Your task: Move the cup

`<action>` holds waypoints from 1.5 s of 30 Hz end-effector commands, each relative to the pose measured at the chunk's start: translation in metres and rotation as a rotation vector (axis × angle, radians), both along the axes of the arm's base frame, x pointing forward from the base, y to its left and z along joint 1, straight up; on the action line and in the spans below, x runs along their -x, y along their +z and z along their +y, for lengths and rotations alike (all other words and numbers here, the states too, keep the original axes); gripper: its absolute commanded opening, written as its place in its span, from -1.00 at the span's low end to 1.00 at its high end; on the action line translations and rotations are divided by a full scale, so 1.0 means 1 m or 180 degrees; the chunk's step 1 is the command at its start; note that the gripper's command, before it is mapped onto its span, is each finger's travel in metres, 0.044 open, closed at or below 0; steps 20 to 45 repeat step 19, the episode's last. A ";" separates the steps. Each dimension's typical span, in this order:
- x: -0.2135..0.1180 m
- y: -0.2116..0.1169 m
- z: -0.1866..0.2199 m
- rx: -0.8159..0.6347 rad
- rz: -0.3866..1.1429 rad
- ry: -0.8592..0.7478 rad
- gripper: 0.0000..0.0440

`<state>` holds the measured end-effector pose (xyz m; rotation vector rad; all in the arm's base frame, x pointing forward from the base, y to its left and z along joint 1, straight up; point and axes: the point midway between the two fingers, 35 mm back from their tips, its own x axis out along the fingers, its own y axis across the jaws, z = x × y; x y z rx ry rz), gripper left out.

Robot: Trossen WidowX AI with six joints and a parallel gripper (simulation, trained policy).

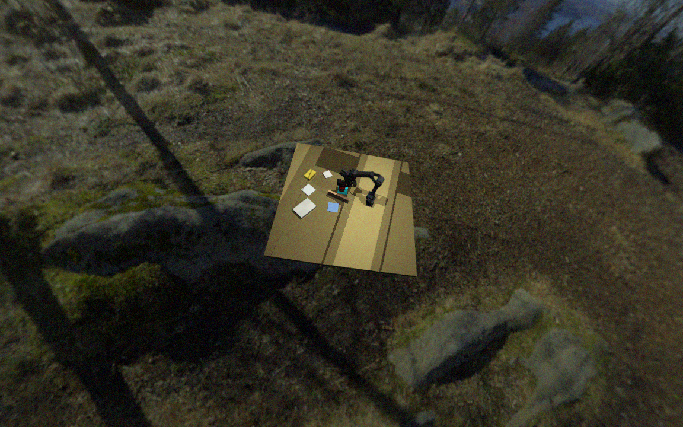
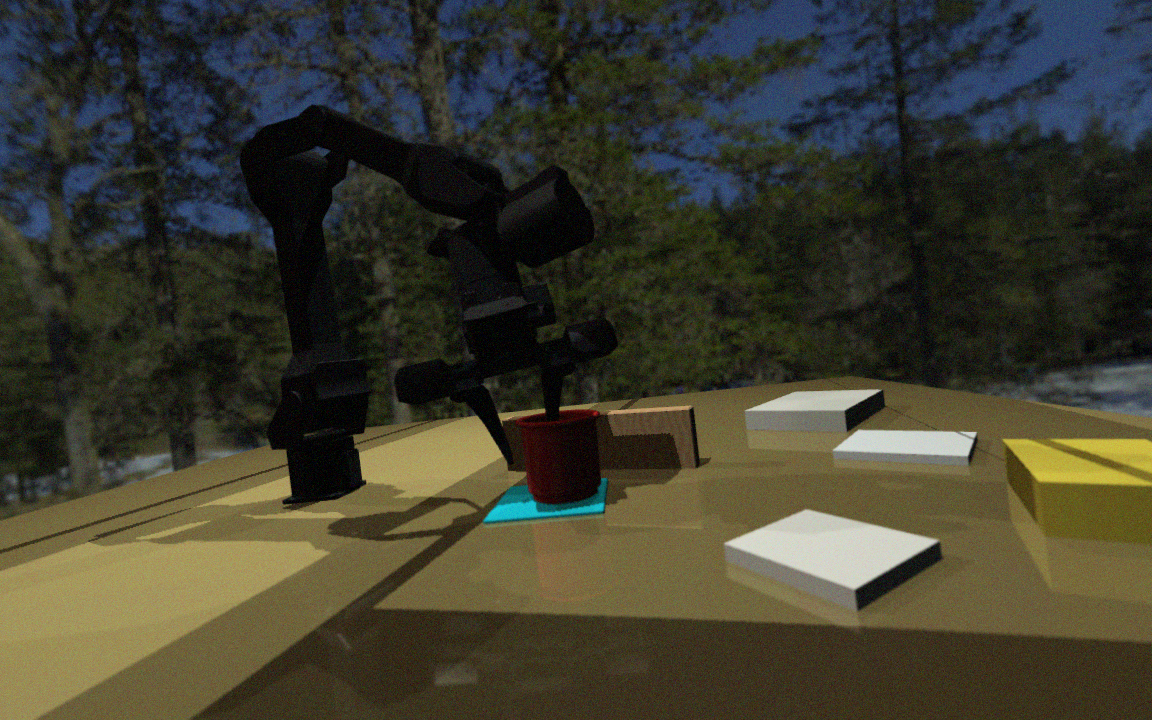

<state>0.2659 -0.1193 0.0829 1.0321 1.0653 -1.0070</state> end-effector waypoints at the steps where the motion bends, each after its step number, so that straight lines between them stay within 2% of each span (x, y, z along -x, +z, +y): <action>1: 0.002 0.005 0.000 -0.0008 -0.0080 -0.0014 -0.15; 16: 0.011 0.037 -0.004 0.0029 -0.0407 -0.0134 0.26; 19: 0.011 0.048 -0.006 0.0063 -0.0488 -0.0158 0.40; 45: 0.011 0.048 -0.006 0.0063 -0.0488 -0.0158 0.40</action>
